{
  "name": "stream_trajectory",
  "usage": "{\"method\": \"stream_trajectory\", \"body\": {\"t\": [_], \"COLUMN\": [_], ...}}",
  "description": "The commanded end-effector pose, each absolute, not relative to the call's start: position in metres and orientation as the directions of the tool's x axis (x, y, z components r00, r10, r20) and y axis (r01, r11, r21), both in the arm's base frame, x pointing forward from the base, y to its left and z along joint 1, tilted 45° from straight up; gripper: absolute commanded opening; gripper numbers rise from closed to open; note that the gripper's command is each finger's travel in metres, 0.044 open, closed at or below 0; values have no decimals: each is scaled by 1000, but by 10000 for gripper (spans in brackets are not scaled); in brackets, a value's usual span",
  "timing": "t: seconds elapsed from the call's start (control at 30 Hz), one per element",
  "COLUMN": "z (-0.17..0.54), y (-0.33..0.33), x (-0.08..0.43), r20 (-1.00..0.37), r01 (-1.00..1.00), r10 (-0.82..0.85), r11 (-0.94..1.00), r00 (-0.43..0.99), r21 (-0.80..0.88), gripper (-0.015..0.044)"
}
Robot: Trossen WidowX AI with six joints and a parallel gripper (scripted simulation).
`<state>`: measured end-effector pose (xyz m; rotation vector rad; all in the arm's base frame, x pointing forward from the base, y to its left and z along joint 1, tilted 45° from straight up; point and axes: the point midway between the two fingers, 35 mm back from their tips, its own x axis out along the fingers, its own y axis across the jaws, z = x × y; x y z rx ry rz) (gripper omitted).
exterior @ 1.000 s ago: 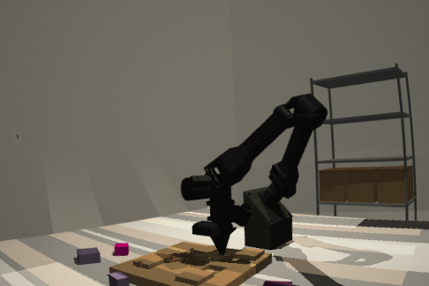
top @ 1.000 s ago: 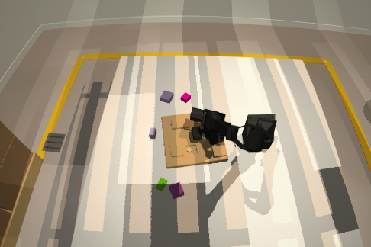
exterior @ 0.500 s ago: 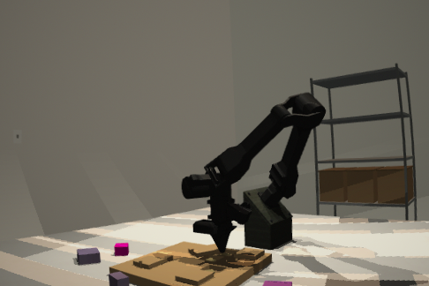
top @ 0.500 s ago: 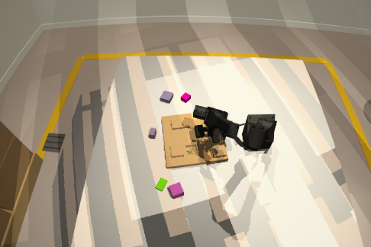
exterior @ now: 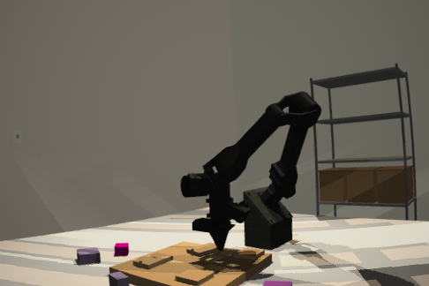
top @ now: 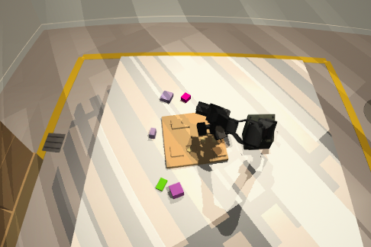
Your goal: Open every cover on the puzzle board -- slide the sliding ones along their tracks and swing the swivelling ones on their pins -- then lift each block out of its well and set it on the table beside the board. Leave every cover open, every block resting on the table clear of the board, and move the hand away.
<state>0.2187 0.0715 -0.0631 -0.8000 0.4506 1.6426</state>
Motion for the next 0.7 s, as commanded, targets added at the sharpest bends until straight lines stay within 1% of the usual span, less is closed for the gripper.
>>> {"method": "stream_trajectory", "body": {"t": [0.0, 0.67], "z": [-67, -76], "y": [70, 53], "x": [214, 210], "r20": [-713, -714], "r01": [-965, -965], "r10": [697, 695], "r11": [-234, -234], "r00": [-81, -80], "r21": [-119, -119], "gripper": [0, 0]}}
